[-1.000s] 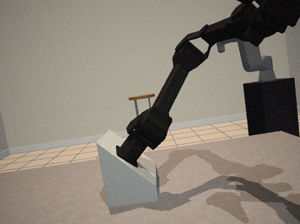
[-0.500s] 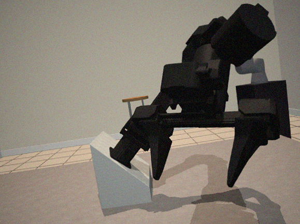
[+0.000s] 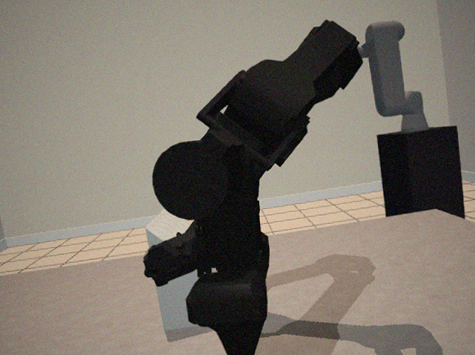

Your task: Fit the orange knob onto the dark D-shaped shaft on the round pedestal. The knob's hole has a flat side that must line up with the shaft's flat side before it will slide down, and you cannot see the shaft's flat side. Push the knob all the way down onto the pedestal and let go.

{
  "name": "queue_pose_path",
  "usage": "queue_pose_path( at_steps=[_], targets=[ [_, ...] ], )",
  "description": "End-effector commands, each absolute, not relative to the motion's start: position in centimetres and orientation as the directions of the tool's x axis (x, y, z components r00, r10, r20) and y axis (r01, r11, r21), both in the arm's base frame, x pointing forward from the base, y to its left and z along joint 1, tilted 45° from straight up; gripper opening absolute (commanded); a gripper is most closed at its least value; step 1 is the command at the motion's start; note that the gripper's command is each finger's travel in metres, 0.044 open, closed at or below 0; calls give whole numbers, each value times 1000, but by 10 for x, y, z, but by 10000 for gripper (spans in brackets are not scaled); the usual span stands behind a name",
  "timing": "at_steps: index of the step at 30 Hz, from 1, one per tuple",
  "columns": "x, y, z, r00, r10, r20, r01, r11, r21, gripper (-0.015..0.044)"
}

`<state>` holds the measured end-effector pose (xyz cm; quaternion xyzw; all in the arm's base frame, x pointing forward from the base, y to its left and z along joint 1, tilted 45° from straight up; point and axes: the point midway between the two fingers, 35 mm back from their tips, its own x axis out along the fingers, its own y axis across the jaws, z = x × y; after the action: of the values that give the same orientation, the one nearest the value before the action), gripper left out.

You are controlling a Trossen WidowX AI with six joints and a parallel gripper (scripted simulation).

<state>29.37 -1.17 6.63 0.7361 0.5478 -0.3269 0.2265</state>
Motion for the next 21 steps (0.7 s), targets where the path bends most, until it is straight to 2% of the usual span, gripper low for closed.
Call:
queue_pose_path(
  at_steps=[1, 21],
  targets=[
    [291, -9, 67, 180, 684, -707, 942, -326, -75, 440],
    [298, 15, 42, 180, 684, -707, 942, -326, -75, 440]
  ],
)
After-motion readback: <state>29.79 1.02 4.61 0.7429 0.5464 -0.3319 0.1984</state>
